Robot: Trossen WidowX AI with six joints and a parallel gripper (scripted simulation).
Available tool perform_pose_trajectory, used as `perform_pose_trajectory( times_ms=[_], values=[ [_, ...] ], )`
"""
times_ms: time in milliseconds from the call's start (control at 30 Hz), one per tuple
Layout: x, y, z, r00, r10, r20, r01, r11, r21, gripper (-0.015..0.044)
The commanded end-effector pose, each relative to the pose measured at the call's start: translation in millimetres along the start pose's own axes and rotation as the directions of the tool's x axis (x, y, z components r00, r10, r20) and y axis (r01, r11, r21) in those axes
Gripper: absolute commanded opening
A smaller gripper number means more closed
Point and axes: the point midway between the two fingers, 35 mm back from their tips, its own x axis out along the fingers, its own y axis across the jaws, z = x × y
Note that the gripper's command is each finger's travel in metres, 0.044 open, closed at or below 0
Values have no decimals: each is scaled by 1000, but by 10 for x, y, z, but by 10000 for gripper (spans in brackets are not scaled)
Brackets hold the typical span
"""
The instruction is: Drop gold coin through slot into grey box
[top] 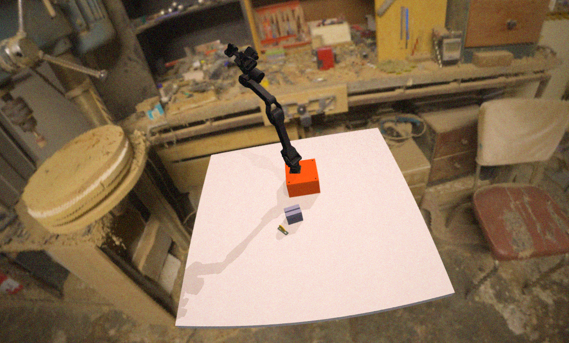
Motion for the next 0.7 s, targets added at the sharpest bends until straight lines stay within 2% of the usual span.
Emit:
perform_pose_trajectory(
  times_ms=[0,267,533,667],
  values=[
    [-1,-13,-7,1000,-4,2,4,1000,1,374],
    [-63,-562,-475,977,-209,45,205,976,77,164],
    [-102,-882,-1179,921,-390,11,380,903,199,161],
    [-112,-931,-1439,900,-436,-23,430,874,226,161]
  ],
)
